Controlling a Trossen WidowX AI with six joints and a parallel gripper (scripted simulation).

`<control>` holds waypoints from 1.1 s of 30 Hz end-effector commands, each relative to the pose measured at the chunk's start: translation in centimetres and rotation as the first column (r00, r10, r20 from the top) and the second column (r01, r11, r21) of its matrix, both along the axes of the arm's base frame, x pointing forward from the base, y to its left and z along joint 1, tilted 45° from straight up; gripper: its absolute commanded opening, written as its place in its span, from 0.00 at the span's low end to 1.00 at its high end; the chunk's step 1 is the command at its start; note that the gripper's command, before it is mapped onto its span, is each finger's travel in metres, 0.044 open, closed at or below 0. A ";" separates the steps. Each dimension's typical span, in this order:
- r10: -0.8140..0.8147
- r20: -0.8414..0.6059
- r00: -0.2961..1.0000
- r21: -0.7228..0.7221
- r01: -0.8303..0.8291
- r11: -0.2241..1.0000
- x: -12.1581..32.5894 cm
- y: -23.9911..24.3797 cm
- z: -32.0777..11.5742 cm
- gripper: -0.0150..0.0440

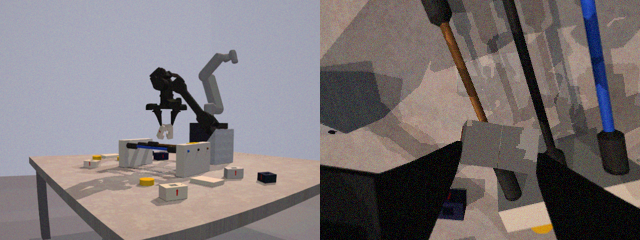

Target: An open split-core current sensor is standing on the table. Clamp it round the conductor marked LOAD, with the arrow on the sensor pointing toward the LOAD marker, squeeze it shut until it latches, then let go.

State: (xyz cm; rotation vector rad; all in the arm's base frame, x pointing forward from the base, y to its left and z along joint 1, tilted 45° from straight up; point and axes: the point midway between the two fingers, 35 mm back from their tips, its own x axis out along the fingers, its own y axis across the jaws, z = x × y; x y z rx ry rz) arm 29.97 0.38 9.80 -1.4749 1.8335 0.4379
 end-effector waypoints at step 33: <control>0.354 -0.325 0.877 0.092 -0.343 0.935 5.1 -2.1 -3.4 0.25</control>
